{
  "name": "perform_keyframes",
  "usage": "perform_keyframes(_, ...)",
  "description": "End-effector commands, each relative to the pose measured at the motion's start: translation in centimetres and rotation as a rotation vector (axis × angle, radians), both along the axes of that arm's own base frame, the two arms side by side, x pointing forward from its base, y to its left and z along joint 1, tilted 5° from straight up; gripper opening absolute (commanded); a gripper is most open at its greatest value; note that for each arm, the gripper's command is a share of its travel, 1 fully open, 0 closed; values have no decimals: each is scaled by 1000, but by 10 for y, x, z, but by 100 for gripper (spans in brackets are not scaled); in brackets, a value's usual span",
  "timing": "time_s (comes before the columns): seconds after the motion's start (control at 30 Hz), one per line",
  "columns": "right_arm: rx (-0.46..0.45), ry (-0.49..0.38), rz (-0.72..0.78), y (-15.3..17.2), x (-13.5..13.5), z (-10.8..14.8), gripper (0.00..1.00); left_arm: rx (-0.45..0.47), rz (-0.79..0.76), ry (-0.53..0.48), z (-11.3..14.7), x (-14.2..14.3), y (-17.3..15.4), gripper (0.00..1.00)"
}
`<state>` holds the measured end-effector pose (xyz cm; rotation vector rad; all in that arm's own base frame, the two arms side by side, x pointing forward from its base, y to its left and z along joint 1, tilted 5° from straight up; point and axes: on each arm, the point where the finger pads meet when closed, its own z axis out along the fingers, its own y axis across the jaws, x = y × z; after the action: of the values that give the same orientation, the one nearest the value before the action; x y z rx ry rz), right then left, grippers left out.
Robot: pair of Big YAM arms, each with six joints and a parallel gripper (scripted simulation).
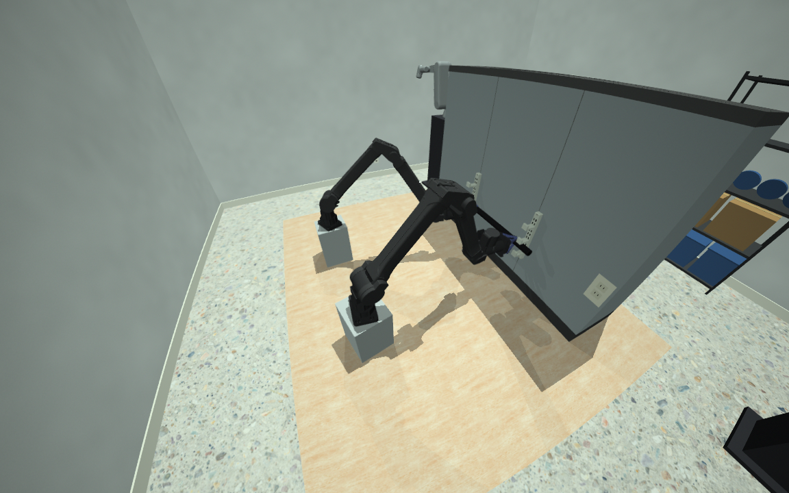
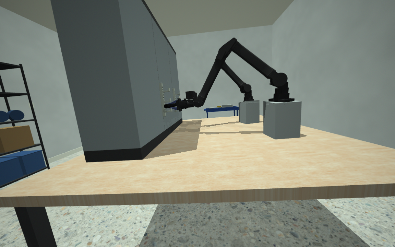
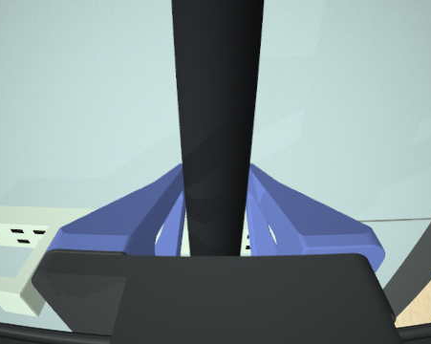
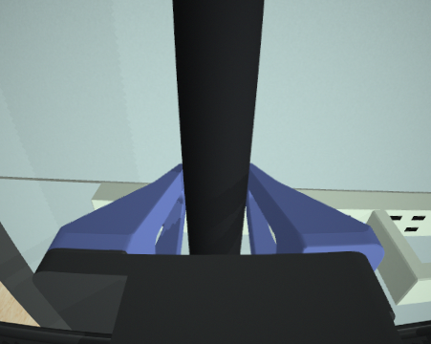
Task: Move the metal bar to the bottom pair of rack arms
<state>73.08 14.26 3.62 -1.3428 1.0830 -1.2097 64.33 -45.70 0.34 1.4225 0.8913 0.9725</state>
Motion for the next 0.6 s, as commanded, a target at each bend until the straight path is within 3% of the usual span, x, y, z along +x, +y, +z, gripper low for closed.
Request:
perform_keyframes(0.0, 37, -76, -19, -8, 20, 35, 0, -32, 17, -68, 60, 9, -2, 0)
perform_keyframes(0.57, 37, -76, -19, -8, 20, 36, 0, -32, 17, -68, 62, 9, -2, 0)
